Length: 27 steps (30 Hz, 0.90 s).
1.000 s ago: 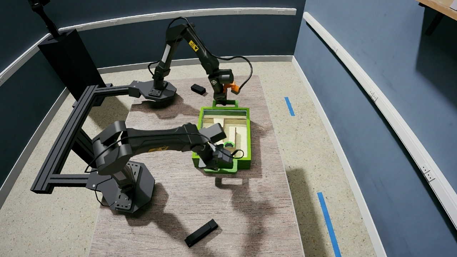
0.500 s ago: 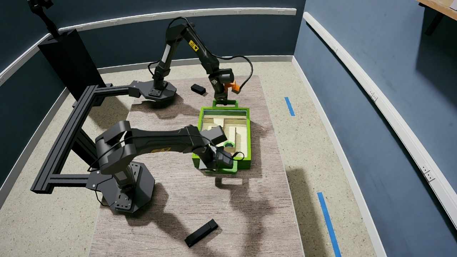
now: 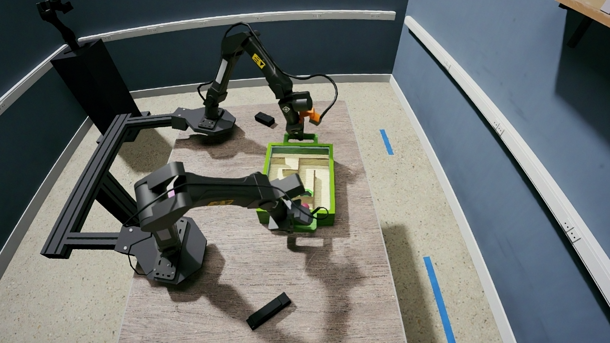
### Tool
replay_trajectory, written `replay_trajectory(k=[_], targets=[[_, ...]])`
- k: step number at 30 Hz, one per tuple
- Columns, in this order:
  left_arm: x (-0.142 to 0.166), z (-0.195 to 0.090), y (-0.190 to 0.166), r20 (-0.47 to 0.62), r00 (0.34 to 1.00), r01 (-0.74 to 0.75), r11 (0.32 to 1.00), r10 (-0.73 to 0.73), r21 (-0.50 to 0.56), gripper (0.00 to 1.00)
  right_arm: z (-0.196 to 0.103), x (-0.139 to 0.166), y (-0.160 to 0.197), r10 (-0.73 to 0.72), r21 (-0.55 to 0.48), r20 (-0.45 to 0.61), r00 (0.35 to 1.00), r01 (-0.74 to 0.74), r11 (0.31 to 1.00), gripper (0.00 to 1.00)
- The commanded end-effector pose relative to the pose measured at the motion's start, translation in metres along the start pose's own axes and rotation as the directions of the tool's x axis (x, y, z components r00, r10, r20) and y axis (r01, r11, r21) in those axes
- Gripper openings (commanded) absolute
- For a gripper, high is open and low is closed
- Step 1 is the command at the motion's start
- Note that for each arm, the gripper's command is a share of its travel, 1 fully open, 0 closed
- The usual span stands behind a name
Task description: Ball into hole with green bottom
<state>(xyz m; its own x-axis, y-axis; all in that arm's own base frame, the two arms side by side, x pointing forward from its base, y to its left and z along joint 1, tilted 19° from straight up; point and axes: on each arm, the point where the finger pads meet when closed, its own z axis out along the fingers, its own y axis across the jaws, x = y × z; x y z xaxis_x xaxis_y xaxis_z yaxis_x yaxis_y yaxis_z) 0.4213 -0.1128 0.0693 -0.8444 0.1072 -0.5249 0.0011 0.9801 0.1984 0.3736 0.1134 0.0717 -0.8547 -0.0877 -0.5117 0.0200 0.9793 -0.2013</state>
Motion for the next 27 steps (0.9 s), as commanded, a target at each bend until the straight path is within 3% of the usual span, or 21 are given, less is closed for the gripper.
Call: replay_trajectory(k=[1,4,8,15,16,27], targets=[[-0.023,-0.005,0.0,0.05,0.999,0.021,1.0,-0.022,0.007,0.36,0.001,-0.023,0.006,0.02,-0.028,0.056,0.998,-0.018,0.999,0.36],[-0.023,-0.005,0.0,0.05,0.999,0.021,1.0,-0.022,0.007,0.36,0.004,-0.024,0.006,0.016,-0.022,0.061,0.998,-0.015,1.0,0.36],[-0.023,-0.005,0.0,0.05,0.999,0.021,1.0,-0.022,0.007,0.36,0.022,0.0,0.0,-0.001,-0.004,0.008,1.0,0.001,1.0,0.36],[-0.023,-0.005,0.0,0.05,0.999,0.021,1.0,-0.022,0.007,0.36,0.007,-0.017,0.009,-0.004,-0.021,0.069,0.998,0.005,1.0,0.36],[-0.023,-0.005,0.001,0.05,0.999,0.021,1.0,-0.022,0.007,0.0,0.009,-0.011,0.008,-0.009,-0.017,0.058,0.998,0.01,1.0,0.36],[-0.01,-0.009,-0.008,0.031,1.0,0.004,1.0,-0.005,0.022,0.0,0.01,-0.012,0.003,0.004,-0.017,0.057,0.998,-0.003,1.0,0.36]])
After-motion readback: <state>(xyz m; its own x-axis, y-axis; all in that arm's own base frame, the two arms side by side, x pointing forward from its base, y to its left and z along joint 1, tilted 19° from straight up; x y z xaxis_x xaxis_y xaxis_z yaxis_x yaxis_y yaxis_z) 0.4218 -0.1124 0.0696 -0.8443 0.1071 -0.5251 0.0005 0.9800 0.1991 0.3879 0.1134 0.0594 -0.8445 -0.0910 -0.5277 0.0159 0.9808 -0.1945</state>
